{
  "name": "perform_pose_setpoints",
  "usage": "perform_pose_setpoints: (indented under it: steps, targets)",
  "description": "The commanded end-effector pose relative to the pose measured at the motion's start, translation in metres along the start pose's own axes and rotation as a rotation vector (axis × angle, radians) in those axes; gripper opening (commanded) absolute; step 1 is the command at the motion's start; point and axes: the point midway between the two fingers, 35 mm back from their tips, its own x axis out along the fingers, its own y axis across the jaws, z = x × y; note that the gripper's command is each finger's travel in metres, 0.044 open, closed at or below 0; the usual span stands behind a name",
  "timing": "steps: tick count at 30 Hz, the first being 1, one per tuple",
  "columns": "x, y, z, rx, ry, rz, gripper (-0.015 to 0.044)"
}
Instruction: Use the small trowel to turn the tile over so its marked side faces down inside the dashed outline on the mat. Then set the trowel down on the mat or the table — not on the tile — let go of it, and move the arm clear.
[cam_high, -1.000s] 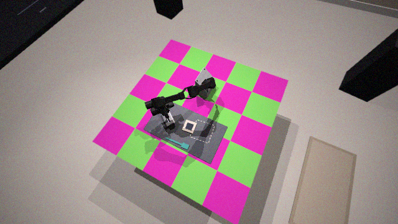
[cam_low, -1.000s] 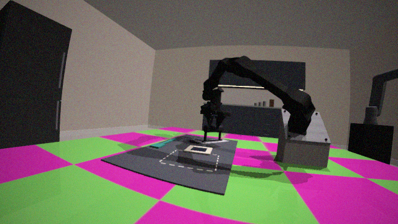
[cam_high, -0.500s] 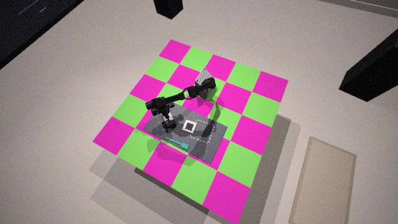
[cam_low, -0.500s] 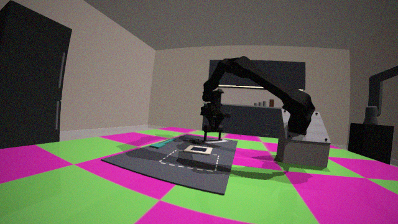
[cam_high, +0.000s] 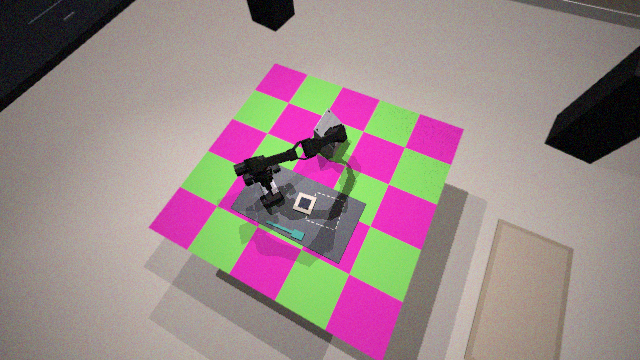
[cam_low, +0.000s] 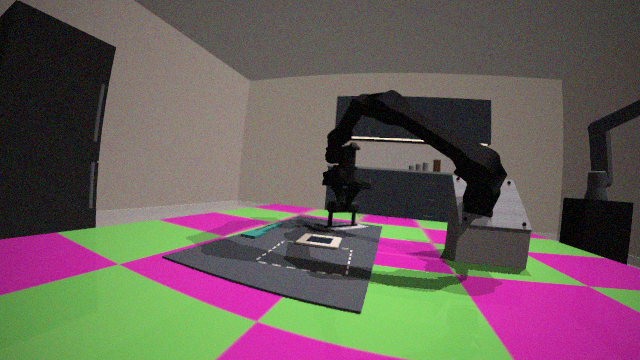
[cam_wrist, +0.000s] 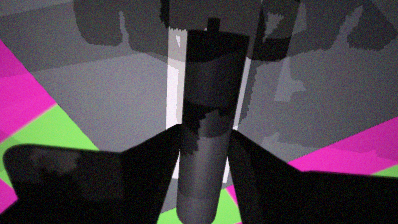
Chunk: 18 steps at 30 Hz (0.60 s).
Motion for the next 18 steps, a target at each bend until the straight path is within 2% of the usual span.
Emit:
perform_pose_setpoints:
  steps: [1, 8, 15, 18]
  targets:
    - [0.0014, -0.0001, 0.0001, -0.018, -0.002, -0.001, 0.013]
    - [0.0015, -0.0001, 0.0001, -0.195, -0.002, -0.001, 0.013]
    - [0.0015, -0.0001, 0.0001, -0.199, -0.002, -0.001, 0.013]
    - [0.0015, -0.0001, 0.0001, -0.199, -0.002, -0.001, 0.0209]
